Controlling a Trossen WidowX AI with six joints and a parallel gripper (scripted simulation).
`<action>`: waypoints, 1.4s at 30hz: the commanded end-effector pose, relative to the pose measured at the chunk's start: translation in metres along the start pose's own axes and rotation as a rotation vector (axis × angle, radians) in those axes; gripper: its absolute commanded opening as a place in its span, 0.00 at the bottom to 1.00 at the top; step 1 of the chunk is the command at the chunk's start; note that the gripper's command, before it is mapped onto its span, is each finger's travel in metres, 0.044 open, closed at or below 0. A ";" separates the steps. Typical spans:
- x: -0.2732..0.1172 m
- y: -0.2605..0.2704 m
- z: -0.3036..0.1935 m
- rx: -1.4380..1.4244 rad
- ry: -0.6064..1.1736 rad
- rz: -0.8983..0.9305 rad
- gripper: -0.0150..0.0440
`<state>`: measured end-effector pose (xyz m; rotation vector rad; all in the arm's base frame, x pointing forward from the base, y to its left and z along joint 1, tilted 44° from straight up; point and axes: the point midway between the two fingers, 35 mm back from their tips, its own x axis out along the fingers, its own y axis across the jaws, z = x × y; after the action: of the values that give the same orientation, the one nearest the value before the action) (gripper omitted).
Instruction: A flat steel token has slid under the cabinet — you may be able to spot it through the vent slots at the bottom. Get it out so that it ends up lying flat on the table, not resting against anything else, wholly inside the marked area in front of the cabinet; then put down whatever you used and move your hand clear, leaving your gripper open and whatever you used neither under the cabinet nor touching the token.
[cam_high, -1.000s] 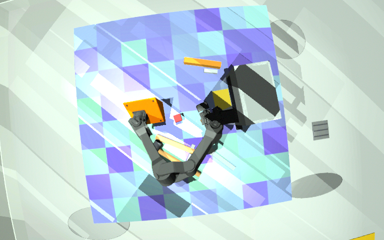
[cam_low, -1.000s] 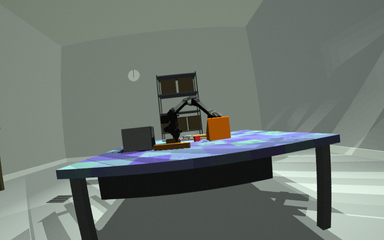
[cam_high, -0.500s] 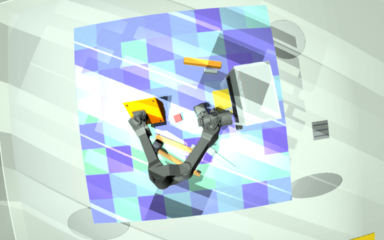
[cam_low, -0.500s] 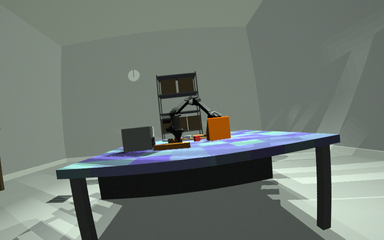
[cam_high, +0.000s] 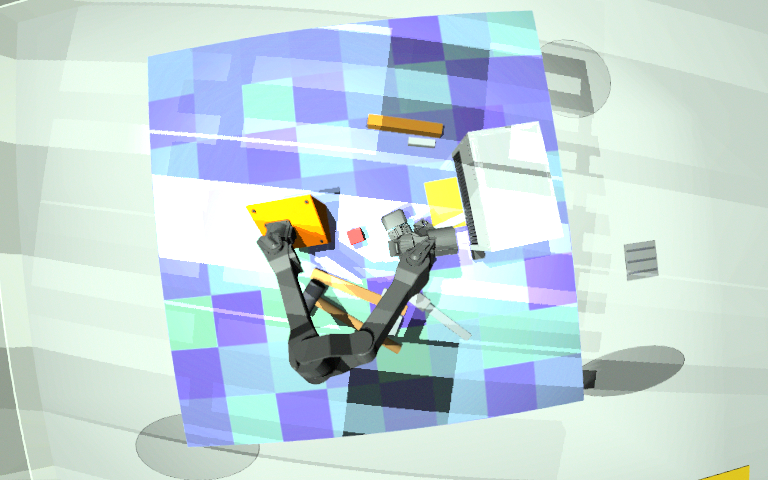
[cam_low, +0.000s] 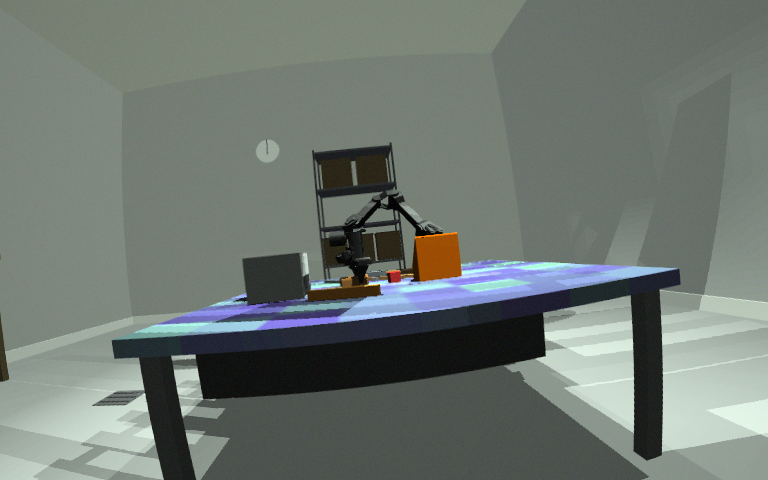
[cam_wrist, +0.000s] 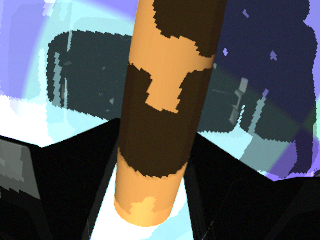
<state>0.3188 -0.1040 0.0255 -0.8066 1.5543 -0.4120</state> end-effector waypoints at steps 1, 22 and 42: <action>0.001 0.001 -0.005 -0.006 0.003 0.001 0.25; 0.001 -0.001 -0.030 -0.006 0.004 0.001 0.25; 0.001 -0.003 -0.055 -0.007 0.005 0.001 0.25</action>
<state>0.2708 -0.1165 0.0362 -0.8086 1.5567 -0.4116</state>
